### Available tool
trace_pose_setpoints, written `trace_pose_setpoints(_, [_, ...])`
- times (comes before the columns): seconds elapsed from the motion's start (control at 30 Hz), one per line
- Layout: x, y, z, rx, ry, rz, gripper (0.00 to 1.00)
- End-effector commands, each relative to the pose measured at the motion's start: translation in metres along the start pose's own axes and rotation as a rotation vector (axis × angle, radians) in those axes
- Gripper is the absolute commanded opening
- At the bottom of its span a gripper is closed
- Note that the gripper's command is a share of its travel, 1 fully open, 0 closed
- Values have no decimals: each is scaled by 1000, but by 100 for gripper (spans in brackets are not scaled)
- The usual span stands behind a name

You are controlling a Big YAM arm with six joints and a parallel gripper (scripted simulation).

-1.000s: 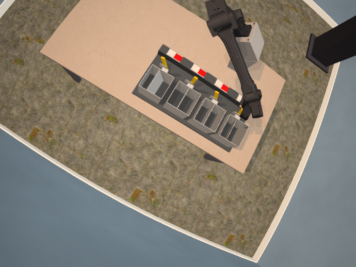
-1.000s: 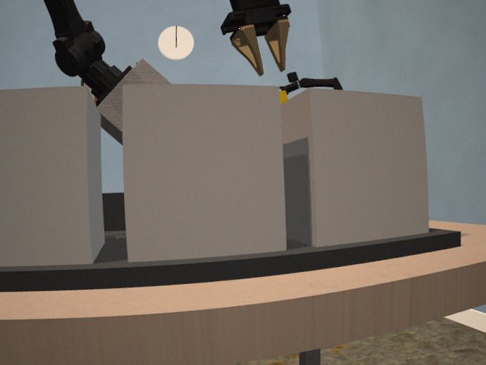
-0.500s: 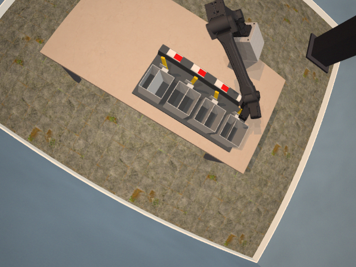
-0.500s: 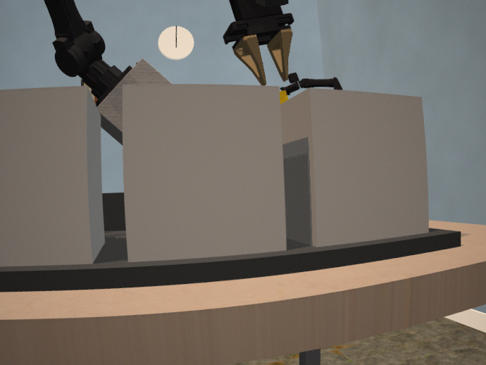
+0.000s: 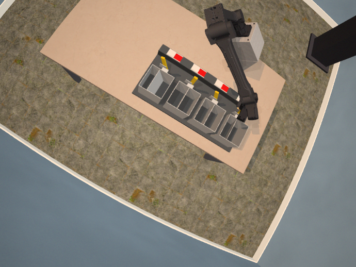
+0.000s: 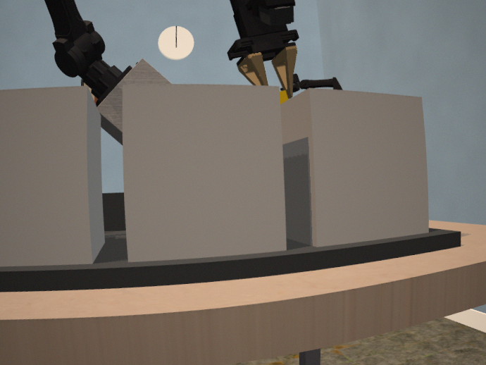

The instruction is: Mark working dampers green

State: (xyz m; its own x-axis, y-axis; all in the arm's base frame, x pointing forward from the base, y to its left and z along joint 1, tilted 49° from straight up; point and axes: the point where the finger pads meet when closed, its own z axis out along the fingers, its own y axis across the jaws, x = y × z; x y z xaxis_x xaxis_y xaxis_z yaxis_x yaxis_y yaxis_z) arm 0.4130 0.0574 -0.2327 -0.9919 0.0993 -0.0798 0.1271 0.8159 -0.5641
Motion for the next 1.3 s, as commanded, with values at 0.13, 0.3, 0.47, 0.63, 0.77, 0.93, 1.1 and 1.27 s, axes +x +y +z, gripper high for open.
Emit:
trace_pose_setpoints(0.13, [-1, 8, 12, -5, -14, -19, 36])
trace_pose_setpoints(0.3, [-5, 2, 24, -5, -7, 1, 36])
trace_pose_setpoints(0.47, [-6, 9, 24, -9, -20, -11, 36])
trace_pose_setpoints(0.63, [-9, 5, 29, -9, -15, 1, 36])
trace_pose_setpoints(0.77, [-11, 5, 27, -12, -21, 10, 36])
trace_pose_setpoints(0.93, [-11, 6, 28, -11, -20, 7, 36])
trace_pose_setpoints(1.1, [-11, 6, 28, -11, -20, 7, 36])
trace_pose_setpoints(1.27, [-11, 6, 28, -11, -20, 7, 36])
